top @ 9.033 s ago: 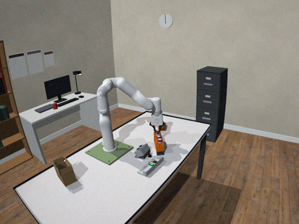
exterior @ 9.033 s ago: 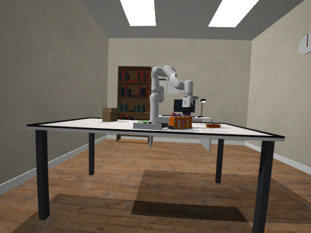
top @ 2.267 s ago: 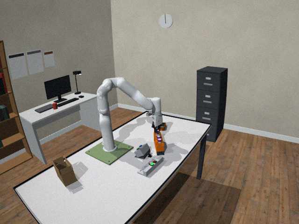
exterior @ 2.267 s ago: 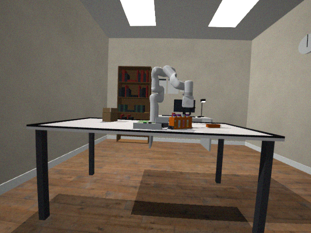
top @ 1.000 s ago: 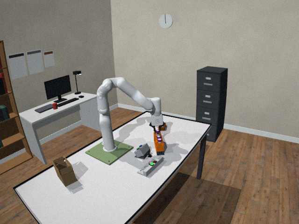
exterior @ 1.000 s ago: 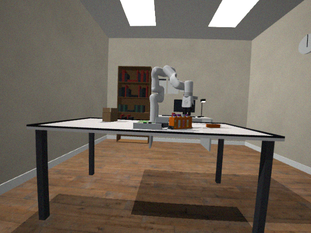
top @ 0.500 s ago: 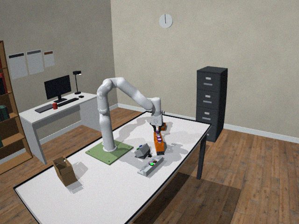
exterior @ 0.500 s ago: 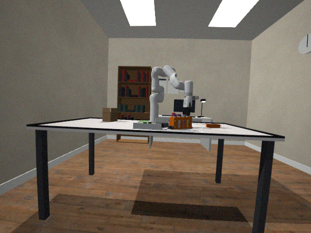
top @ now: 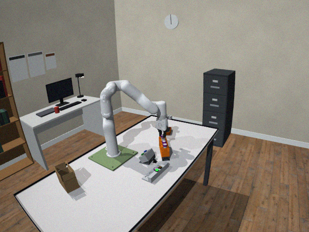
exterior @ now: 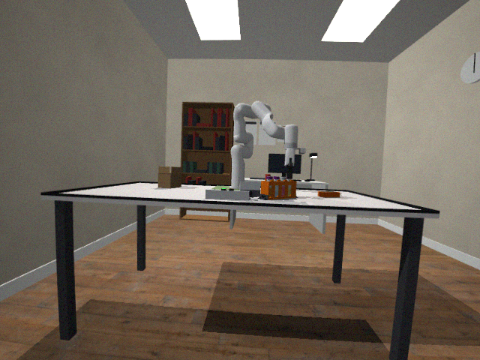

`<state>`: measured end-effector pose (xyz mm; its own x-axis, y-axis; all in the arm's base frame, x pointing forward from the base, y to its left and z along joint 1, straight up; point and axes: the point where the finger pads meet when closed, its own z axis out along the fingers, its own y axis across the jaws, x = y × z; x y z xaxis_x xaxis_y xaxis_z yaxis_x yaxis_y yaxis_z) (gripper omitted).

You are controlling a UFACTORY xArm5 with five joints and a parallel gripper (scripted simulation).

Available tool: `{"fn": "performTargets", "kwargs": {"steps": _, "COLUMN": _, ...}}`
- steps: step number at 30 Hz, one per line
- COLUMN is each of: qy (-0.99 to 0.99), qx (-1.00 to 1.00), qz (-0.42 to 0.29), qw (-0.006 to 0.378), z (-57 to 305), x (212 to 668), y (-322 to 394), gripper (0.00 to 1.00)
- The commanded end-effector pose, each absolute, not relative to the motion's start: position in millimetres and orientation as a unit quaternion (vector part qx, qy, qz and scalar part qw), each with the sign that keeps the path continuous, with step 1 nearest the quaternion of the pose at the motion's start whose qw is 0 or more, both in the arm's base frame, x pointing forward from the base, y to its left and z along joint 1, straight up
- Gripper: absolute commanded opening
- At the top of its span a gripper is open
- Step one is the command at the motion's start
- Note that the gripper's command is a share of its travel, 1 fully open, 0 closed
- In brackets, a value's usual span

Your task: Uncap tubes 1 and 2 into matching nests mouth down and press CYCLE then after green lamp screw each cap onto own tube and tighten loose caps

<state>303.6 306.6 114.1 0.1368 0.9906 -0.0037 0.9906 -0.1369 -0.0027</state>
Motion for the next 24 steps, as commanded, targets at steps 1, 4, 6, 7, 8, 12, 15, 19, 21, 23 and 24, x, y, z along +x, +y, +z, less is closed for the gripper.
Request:
{"fn": "performTargets", "kwargs": {"steps": 1, "qy": 0.654, "qx": 0.757, "qz": -0.001, "qw": 0.003, "z": 115.0, "x": 304.2, "y": 307.2, "gripper": 0.46}}
{"fn": "performTargets", "kwargs": {"steps": 4, "qy": 0.654, "qx": 0.757, "qz": -0.001, "qw": 0.003, "z": 115.0, "x": 304.2, "y": 307.2, "gripper": 0.46}}
{"fn": "performTargets", "kwargs": {"steps": 6, "qy": 0.654, "qx": 0.757, "qz": -0.001, "qw": 0.003, "z": 115.0, "x": 304.2, "y": 307.2, "gripper": 0.46}}
{"fn": "performTargets", "kwargs": {"steps": 7, "qy": 0.654, "qx": 0.757, "qz": -0.001, "qw": 0.003, "z": 115.0, "x": 304.2, "y": 307.2, "gripper": 0.46}}
{"fn": "performTargets", "kwargs": {"steps": 8, "qy": 0.654, "qx": 0.757, "qz": -0.001, "qw": 0.003, "z": 115.0, "x": 304.2, "y": 307.2, "gripper": 0.46}}
{"fn": "performTargets", "kwargs": {"steps": 12, "qy": 0.743, "qx": 0.669, "qz": -0.001, "qw": 0.003, "z": 115.5, "x": 304.2, "y": 307.3, "gripper": 0.46}}
{"fn": "performTargets", "kwargs": {"steps": 15, "qy": 0.77, "qx": 0.638, "qz": -0.001, "qw": 0.003, "z": 115.5, "x": 304.2, "y": 307.2, "gripper": 0.46}}
{"fn": "performTargets", "kwargs": {"steps": 19, "qy": 0.811, "qx": 0.585, "qz": -0.001, "qw": 0.002, "z": 115.5, "x": 304.2, "y": 307.2, "gripper": 0.46}}
{"fn": "performTargets", "kwargs": {"steps": 21, "qy": 0.831, "qx": 0.556, "qz": -0.002, "qw": 0.002, "z": 115.5, "x": 304.2, "y": 307.2, "gripper": 0.46}}
{"fn": "performTargets", "kwargs": {"steps": 23, "qy": 0.85, "qx": 0.526, "qz": -0.002, "qw": 0.002, "z": 115.5, "x": 304.2, "y": 307.2, "gripper": 0.46}}
{"fn": "performTargets", "kwargs": {"steps": 24, "qy": 0.859, "qx": 0.511, "qz": -0.002, "qw": 0.002, "z": 115.5, "x": 304.2, "y": 307.2, "gripper": 0.46}}
